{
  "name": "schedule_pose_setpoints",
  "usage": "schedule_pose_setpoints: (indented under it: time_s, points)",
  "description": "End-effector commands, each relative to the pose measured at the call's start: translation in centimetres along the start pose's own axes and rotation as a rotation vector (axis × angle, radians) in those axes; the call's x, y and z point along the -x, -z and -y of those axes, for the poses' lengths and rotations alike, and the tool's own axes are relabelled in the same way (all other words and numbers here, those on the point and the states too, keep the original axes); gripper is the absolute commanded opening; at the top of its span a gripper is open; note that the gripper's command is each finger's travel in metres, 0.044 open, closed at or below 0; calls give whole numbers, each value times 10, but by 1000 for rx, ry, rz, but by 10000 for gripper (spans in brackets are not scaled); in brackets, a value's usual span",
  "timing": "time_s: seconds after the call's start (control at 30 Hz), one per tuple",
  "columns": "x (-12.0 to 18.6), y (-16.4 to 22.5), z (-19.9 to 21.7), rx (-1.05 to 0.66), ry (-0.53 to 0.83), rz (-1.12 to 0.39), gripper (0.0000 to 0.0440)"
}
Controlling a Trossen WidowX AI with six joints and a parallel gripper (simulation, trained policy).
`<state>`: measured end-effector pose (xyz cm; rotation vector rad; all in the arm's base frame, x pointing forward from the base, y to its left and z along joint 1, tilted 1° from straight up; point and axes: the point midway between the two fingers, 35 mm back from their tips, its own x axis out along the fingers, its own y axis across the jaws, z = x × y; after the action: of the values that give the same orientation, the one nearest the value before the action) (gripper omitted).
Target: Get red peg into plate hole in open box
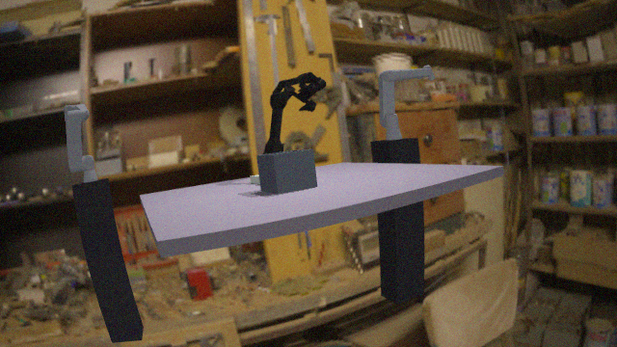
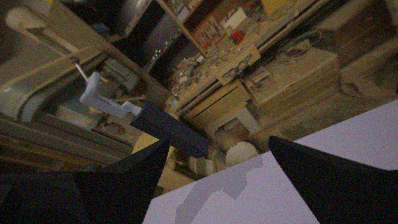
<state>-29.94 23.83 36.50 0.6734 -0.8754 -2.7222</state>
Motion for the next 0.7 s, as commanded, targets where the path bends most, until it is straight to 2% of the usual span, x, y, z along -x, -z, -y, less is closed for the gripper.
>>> schedule_pose_setpoints:
  time_s: [0.0, 0.67]
  points:
    - [16, 7, 13, -92, 75, 8, 440]
    - [120, 62, 77, -639, 488, 147, 440]
